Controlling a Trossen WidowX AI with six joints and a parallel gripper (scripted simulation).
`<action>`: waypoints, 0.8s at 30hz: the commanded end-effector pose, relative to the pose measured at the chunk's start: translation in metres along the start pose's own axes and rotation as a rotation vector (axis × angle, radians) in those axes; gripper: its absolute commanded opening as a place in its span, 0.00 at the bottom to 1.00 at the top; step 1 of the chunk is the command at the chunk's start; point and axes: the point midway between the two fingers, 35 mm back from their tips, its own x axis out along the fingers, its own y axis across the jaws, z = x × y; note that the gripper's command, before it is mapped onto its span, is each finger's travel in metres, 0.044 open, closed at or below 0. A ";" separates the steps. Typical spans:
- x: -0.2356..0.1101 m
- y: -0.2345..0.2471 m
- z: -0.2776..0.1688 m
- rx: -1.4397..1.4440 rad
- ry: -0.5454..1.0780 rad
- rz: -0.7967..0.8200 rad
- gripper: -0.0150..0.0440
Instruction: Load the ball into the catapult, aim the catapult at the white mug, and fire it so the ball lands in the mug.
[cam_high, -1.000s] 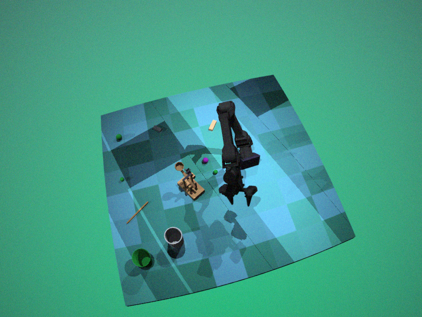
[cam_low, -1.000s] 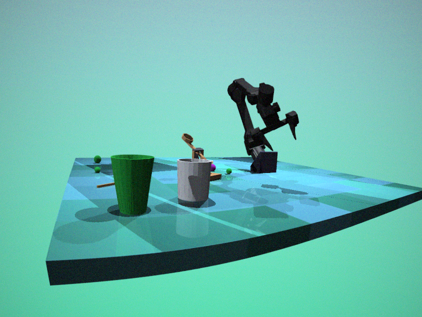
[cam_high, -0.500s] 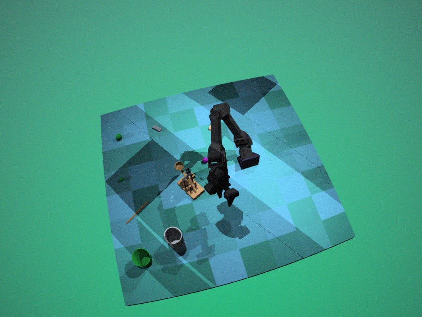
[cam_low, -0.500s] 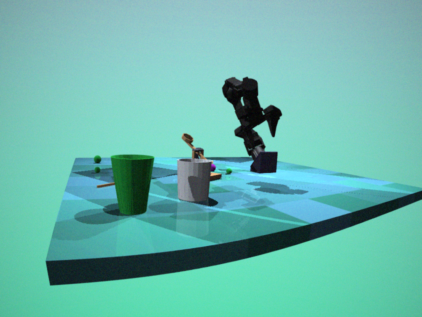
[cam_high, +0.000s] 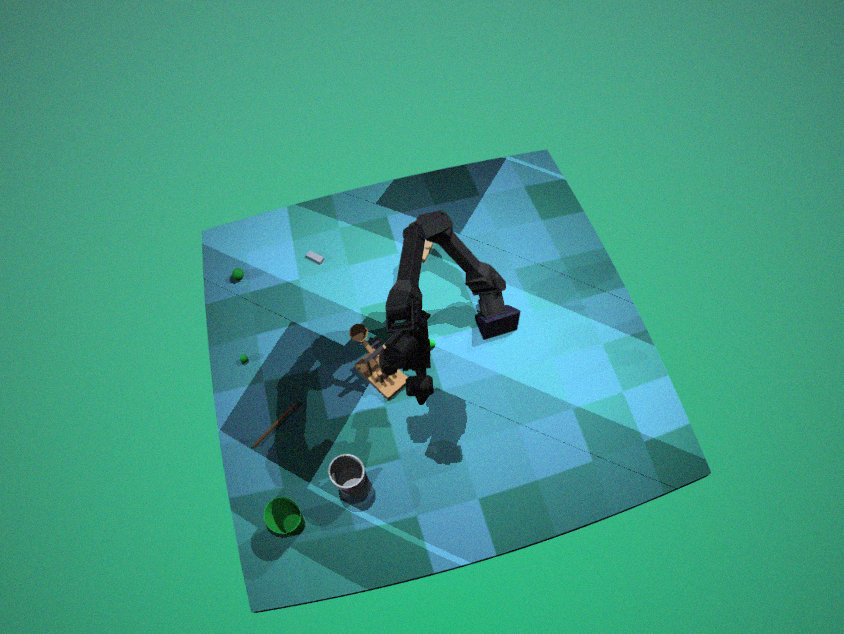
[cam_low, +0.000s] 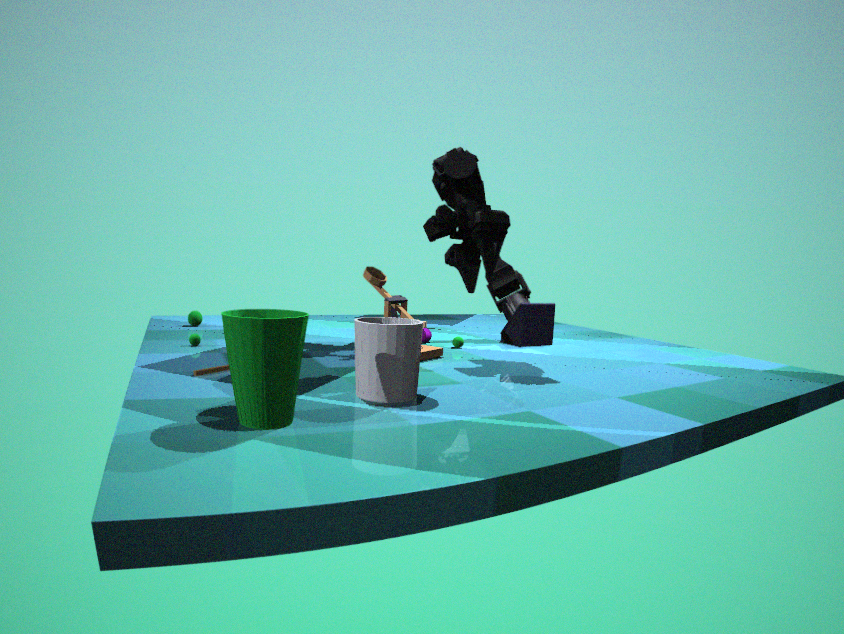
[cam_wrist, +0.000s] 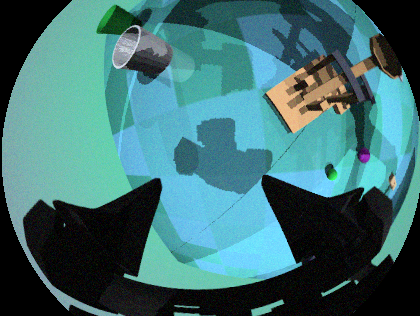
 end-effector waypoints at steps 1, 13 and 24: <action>-0.005 -0.010 0.017 0.115 -0.013 -0.048 1.00; -0.022 -0.055 0.068 0.458 -0.059 -0.187 1.00; -0.043 -0.102 0.107 0.771 -0.152 -0.328 1.00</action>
